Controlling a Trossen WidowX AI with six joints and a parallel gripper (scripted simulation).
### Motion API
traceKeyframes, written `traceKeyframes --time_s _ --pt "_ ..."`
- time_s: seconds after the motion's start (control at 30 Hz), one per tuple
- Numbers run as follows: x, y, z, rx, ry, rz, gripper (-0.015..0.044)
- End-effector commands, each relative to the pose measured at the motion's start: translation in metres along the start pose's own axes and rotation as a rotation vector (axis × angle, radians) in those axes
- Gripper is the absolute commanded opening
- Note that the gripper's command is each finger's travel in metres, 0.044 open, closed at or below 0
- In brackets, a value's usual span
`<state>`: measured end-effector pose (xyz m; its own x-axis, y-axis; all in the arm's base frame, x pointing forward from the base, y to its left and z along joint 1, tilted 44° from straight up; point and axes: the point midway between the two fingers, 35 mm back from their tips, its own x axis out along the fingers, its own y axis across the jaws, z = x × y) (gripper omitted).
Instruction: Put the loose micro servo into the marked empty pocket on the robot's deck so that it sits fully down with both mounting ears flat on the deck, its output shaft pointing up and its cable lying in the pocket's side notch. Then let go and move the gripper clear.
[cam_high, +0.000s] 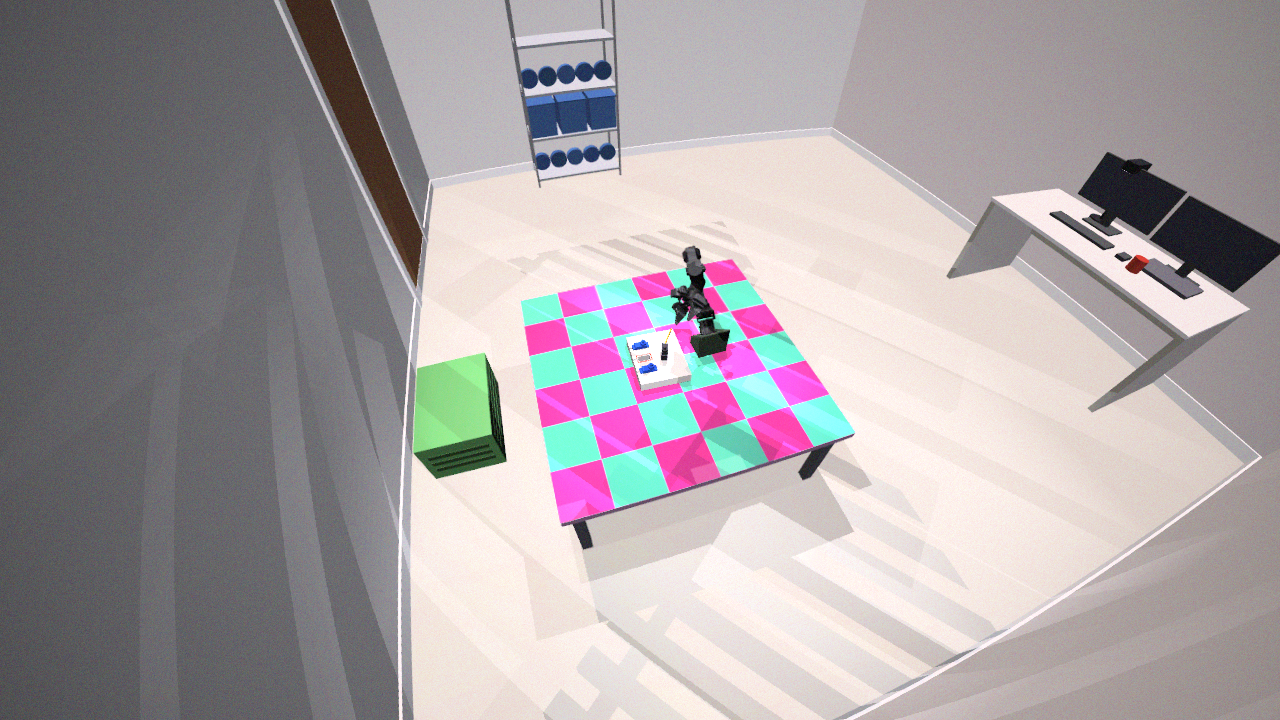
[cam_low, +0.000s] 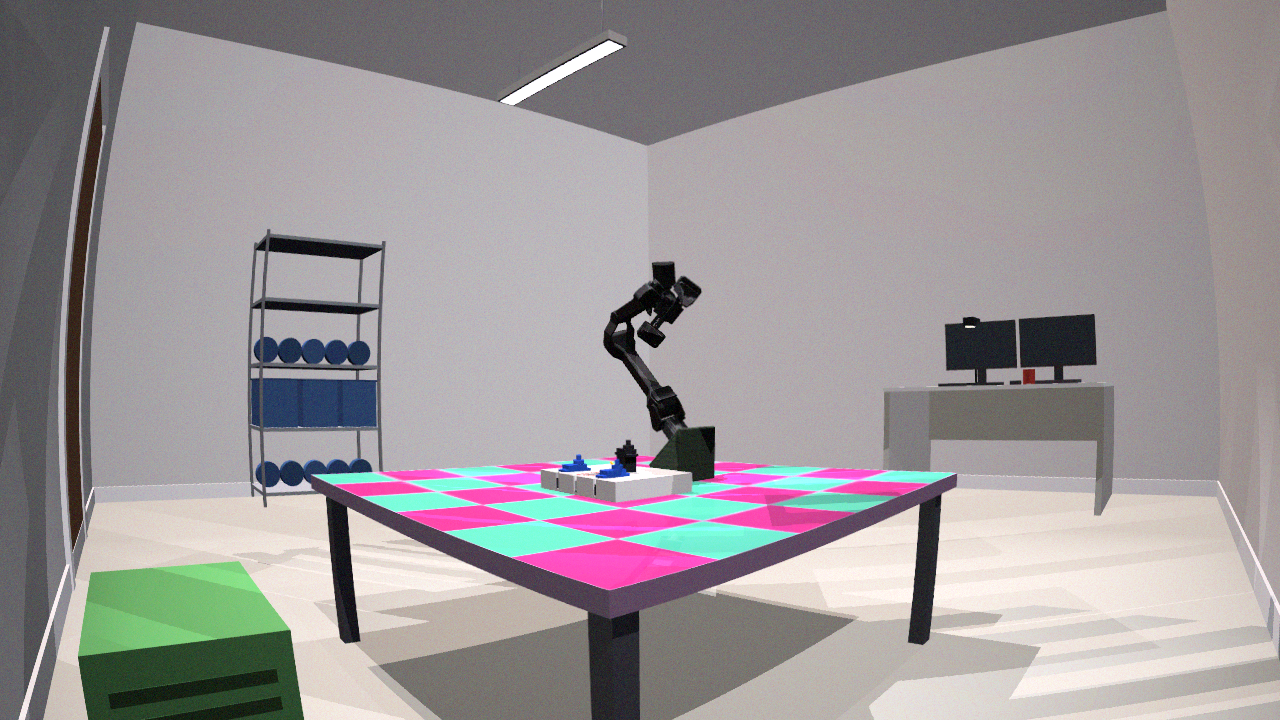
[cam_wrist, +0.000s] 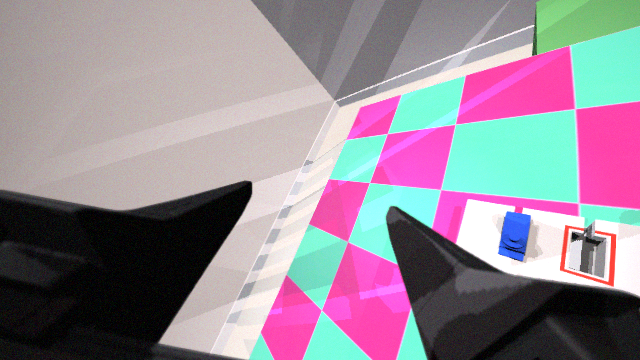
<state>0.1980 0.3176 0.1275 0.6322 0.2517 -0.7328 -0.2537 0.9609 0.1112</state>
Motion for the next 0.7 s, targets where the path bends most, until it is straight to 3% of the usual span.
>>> traceKeyframes --time_s 0.0,0.67 --pt "0.01 -0.017 -0.003 0.09 0.021 -0.066 0.044" --pt "0.039 -0.115 -0.018 0.658 0.055 -0.458 0.044"
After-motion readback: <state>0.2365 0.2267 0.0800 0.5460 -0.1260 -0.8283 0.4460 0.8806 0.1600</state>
